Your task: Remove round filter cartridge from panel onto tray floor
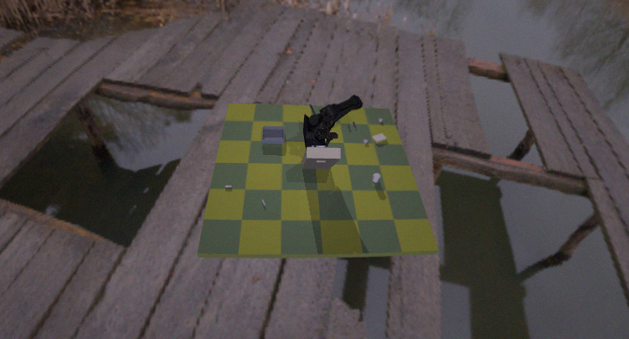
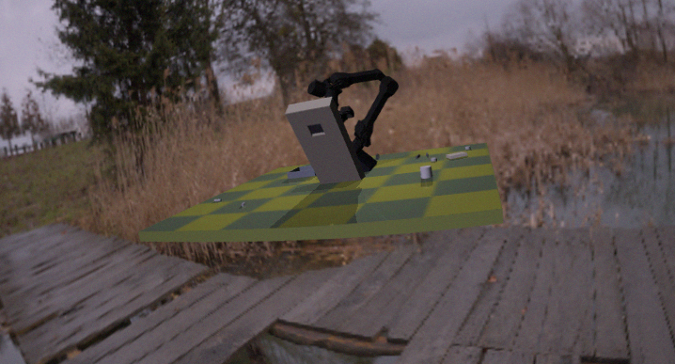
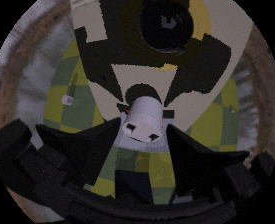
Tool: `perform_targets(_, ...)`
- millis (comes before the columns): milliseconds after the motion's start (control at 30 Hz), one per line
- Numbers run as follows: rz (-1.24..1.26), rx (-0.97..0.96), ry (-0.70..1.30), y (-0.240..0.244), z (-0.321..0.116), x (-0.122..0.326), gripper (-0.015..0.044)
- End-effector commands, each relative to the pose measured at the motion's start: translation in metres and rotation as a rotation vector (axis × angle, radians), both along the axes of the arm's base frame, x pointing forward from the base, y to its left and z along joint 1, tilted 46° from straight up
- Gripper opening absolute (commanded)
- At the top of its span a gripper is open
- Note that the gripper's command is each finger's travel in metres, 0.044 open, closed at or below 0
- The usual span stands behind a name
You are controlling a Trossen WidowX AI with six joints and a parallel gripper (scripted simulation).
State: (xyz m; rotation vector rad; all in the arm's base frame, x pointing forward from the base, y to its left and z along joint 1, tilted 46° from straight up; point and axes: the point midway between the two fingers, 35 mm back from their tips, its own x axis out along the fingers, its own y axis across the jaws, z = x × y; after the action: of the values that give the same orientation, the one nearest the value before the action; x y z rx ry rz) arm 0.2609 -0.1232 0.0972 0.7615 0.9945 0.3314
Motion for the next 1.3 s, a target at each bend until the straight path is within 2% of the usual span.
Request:
perform_targets(0,0.000,-0.001,-0.001,-0.001,0.000,0.000,0.0271)
perform_targets(400,0.000,-0.001,-0.001,-0.001,0.000,0.000,0.0191)
perform_targets(633,-0.001,0.000,-0.001,-0.006,0.005,0.005,0.0008)
perform_targets(667,-0.001,0.000,0.000,-0.008,0.007,0.007,0.0000)
perform_targets(867,-0.003,0.000,0.001,-0.018,0.016,0.012,0.0000)
perform_targets(1267,-0.034,0.007,0.014,-0.056,0.054,-0.015,0.0000)
